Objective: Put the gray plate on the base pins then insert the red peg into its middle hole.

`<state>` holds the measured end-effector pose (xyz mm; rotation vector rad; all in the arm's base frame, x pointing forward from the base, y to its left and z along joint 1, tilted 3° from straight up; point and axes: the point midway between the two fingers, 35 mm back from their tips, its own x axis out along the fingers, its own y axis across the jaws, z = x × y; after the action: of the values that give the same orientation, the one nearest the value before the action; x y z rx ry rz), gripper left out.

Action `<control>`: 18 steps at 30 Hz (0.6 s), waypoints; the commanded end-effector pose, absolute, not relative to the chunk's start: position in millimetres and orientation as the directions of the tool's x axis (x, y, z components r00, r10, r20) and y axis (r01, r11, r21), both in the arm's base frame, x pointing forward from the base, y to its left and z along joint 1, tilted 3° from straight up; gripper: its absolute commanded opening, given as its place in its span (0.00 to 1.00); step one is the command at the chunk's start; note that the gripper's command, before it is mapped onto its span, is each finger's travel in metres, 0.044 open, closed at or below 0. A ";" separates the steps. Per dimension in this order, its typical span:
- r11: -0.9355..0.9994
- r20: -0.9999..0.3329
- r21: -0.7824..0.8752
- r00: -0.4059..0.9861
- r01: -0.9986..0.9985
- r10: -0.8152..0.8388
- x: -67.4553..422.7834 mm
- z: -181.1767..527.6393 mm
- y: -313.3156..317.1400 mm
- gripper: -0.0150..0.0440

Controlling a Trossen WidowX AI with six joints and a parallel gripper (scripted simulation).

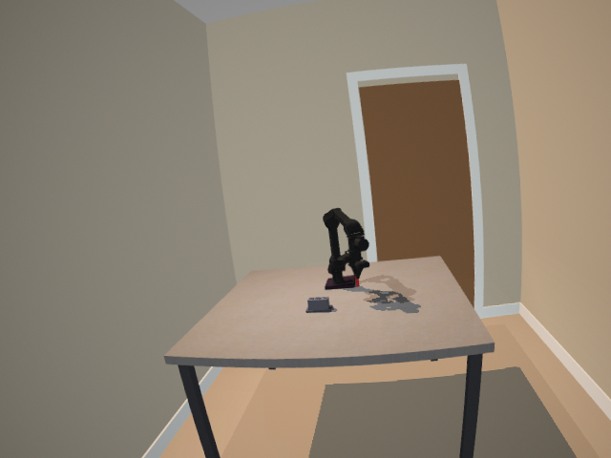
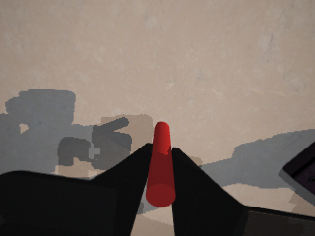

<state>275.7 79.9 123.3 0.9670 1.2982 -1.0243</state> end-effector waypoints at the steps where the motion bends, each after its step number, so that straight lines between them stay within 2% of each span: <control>1: 0.271 -0.999 -0.006 0.008 0.963 -0.048 281.5 123.6 72.2 0.25; 18: 0.269 -0.999 0.009 0.020 0.963 -0.036 304.6 126.5 33.3 0.25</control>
<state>301.0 38.4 125.8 0.9815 1.2831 -1.0204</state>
